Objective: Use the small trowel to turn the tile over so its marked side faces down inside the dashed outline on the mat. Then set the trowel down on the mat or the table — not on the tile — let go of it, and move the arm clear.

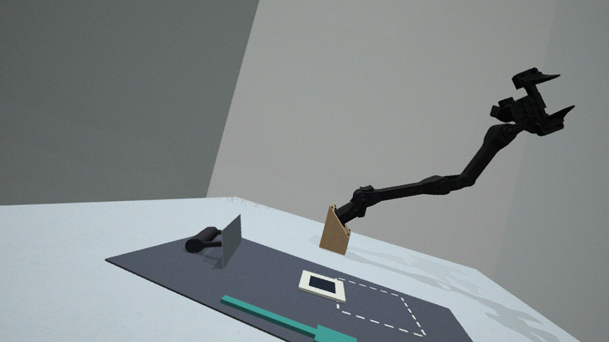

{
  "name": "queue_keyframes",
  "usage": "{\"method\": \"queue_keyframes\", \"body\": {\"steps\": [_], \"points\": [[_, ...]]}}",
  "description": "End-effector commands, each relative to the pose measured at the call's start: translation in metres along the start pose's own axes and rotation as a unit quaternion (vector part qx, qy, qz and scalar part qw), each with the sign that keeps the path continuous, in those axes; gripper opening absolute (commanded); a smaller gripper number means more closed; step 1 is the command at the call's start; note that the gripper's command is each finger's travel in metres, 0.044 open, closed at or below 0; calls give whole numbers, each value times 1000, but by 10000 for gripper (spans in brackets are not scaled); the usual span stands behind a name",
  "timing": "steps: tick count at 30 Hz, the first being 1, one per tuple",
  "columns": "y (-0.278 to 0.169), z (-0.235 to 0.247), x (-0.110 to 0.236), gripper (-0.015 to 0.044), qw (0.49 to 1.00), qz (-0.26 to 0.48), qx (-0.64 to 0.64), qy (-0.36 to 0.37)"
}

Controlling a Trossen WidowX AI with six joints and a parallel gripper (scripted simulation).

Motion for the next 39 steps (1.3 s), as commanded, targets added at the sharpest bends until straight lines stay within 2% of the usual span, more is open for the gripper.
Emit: {"method": "queue_keyframes", "body": {"steps": [1, 11, 12, 29, 39], "points": [[0, 1, 0, 374, 1000, 1, -1, 0], [10, 61, -12, 111, 994, 20, -105, 8], [11, 66, -13, 100, 993, 21, -118, 9], [62, 161, -42, 100, 940, 11, -338, 35], [90, 195, -59, 100, 900, 5, -432, 51]]}}
Point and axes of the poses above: the point midway between the two fingers, 35 mm back from their tips, its own x axis back along the fingers, its own z axis across the jaws, y = z × x, the point moved 2 cm from there along x, back along the fingers, and after that the axes turned 8 degrees about -x, right-handed, at the moved point
